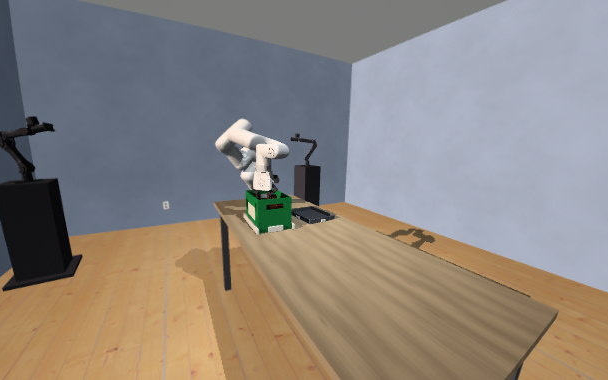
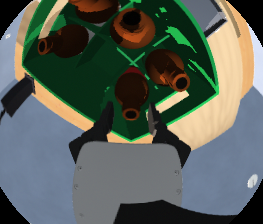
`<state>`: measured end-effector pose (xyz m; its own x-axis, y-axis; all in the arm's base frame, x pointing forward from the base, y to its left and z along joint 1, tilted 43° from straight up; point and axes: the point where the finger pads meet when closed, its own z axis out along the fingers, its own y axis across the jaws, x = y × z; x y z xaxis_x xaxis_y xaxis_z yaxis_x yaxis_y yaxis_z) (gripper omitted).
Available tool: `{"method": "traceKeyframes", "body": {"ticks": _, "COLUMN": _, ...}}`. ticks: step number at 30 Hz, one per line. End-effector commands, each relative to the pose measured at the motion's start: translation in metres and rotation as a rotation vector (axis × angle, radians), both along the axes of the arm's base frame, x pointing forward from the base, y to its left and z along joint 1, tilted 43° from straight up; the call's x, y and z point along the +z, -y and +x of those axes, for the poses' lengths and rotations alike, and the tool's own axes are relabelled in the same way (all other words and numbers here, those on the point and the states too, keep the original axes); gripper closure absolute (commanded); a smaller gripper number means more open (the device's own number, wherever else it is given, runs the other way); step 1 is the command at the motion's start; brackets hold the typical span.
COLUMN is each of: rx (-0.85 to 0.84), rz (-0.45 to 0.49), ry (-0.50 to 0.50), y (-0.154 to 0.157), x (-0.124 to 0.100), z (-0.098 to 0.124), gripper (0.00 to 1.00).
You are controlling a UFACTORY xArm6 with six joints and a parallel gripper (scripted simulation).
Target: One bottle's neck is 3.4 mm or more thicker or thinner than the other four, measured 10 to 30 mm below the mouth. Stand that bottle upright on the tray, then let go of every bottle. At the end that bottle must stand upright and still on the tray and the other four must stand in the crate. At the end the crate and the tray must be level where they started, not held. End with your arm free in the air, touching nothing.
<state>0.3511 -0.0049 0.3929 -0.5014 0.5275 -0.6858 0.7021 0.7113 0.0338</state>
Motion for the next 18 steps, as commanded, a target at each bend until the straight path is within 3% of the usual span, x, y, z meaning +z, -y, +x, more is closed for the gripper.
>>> {"method": "traceKeyframes", "body": {"ticks": 1, "rx": 0.000, "rz": 0.001, "ry": 0.002, "y": 0.0010, "x": -0.0012, "z": 0.0015, "gripper": 0.35}}
{"method": "traceKeyframes", "body": {"ticks": 18, "rx": 0.000, "rz": 0.001, "ry": 0.002, "y": 0.0034, "x": -0.0049, "z": 0.0040, "gripper": 0.35}}
